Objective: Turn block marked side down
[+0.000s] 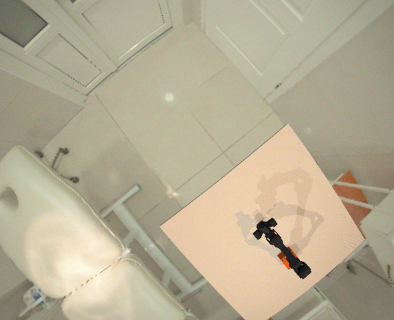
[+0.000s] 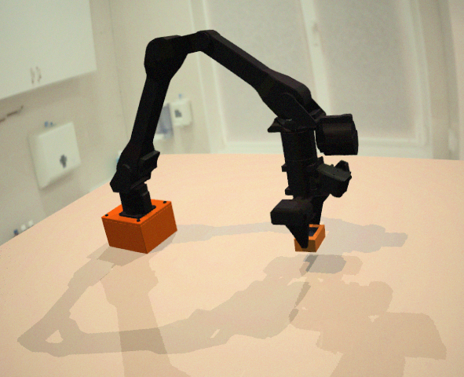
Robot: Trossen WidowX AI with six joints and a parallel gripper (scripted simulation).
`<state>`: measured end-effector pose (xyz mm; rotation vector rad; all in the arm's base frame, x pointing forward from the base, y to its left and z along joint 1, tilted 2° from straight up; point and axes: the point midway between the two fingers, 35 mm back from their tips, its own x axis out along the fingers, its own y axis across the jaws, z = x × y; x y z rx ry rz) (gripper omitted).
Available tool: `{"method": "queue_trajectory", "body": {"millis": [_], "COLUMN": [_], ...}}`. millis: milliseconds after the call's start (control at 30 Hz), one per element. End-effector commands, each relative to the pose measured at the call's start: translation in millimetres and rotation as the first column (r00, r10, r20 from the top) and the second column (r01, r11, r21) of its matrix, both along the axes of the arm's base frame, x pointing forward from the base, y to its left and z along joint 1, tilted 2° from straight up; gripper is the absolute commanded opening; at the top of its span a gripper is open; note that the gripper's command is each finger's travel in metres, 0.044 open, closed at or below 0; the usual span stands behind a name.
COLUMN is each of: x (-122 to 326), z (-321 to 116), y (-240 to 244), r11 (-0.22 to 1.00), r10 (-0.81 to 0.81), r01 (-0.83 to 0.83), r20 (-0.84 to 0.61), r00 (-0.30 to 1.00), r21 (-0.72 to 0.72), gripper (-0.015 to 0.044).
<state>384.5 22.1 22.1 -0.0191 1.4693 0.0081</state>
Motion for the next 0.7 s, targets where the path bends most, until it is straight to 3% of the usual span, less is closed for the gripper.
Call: {"method": "queue_trajectory", "body": {"millis": [0, 667], "x": [-0.4, 0.2], "z": [-2.4, -10.1], "y": [0.8, 0.8], "r11": [1.000, 1.000], "r10": [0.001, 0.000], "r01": [-0.001, -0.002], "r20": [0.048, 0.351], "r00": [0.999, 0.936], "r21": [0.003, 0.007], "gripper": [0.0000, 0.0000]}}
